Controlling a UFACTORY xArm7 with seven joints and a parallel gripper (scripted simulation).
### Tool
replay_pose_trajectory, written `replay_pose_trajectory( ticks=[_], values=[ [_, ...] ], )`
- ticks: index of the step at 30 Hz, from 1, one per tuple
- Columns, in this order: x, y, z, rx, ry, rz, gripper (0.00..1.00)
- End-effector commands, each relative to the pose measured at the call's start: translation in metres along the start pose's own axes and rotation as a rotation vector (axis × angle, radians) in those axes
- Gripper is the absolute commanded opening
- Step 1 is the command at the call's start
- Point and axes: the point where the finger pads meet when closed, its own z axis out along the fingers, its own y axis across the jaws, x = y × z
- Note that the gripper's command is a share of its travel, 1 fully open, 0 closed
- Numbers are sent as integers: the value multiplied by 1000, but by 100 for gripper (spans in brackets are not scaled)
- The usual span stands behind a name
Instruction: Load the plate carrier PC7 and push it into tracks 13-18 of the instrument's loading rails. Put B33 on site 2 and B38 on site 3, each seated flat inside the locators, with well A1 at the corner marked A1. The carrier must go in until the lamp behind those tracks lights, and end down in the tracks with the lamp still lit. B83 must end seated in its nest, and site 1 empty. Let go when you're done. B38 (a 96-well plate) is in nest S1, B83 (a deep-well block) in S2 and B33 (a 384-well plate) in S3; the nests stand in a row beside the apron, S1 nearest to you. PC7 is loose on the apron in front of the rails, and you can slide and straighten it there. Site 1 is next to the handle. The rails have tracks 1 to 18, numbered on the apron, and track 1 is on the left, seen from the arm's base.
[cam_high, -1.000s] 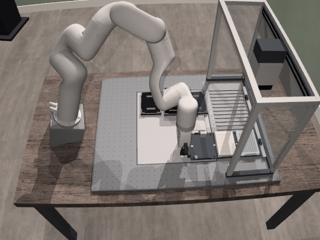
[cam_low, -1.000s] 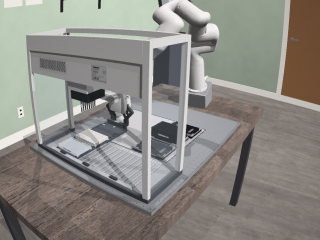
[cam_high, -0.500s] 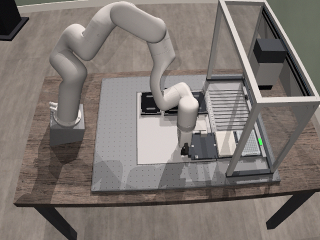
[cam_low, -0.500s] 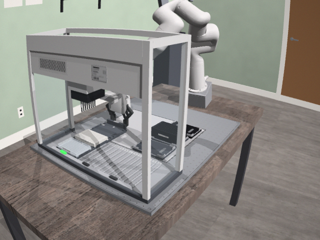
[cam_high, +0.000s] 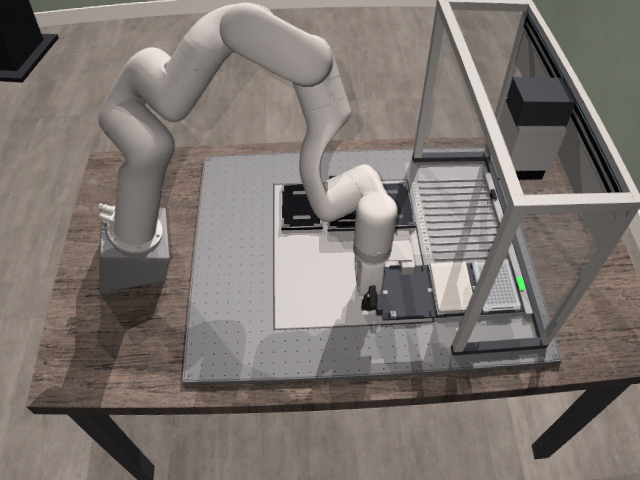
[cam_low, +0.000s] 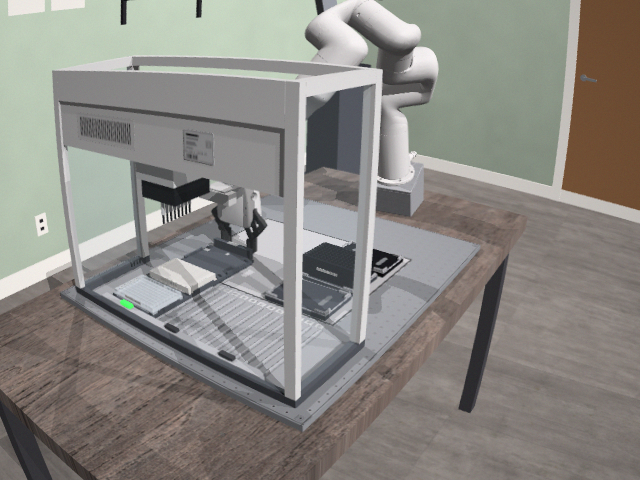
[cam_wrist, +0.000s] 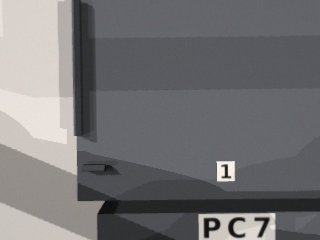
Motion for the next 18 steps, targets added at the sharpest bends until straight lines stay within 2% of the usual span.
replay_pose_trajectory(
  ticks=[1, 18],
  values=[
    [1, 1, -1, -1, 4, 1, 82],
    [-3, 1, -1, -1, 4, 1, 82]
  ],
)
